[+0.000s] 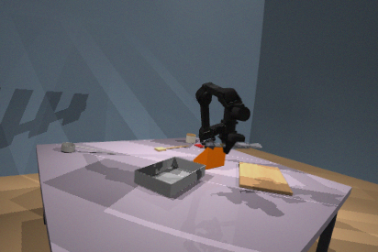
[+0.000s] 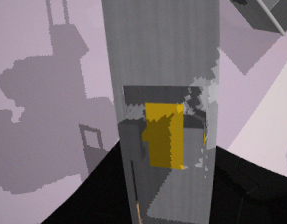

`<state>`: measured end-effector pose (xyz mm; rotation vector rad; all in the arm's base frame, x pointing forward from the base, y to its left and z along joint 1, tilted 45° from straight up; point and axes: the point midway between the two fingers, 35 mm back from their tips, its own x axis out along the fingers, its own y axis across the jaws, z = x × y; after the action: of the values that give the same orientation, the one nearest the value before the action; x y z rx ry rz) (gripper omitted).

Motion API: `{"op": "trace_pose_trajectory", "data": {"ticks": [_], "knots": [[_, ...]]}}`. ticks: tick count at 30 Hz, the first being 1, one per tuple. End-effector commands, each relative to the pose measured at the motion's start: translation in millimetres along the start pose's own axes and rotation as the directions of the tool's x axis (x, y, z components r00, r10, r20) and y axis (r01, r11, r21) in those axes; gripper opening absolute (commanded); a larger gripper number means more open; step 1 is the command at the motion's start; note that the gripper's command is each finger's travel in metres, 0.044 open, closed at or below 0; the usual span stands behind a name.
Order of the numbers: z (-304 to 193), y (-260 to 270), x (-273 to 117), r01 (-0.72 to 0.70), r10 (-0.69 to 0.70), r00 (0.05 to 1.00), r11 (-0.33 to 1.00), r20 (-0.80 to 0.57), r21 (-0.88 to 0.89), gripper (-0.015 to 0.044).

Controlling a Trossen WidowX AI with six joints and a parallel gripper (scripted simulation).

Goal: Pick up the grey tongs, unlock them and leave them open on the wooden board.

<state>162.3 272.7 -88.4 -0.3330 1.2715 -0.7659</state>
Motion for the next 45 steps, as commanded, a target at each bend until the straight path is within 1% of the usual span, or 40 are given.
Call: {"op": "trace_pose_trajectory", "data": {"ticks": [1, 8, 21, 32, 45], "knots": [[-25, 6, -1, 0.012, -0.012, 1.000, 0.997, 0.002, -0.076, -0.0150], [-38, 6, -4, 0.008, -0.008, 1.000, 0.993, 0.000, -0.118, -0.0150], [-124, -7, -17, -0.020, 0.015, 1.000, 0.912, -0.015, -0.410, -0.0150], [-197, -32, -19, -0.025, 0.015, 1.000, 0.772, -0.021, -0.636, -0.0150], [-271, -75, -9, -0.011, -0.008, 1.000, 0.555, -0.018, -0.832, -0.0150]]}}
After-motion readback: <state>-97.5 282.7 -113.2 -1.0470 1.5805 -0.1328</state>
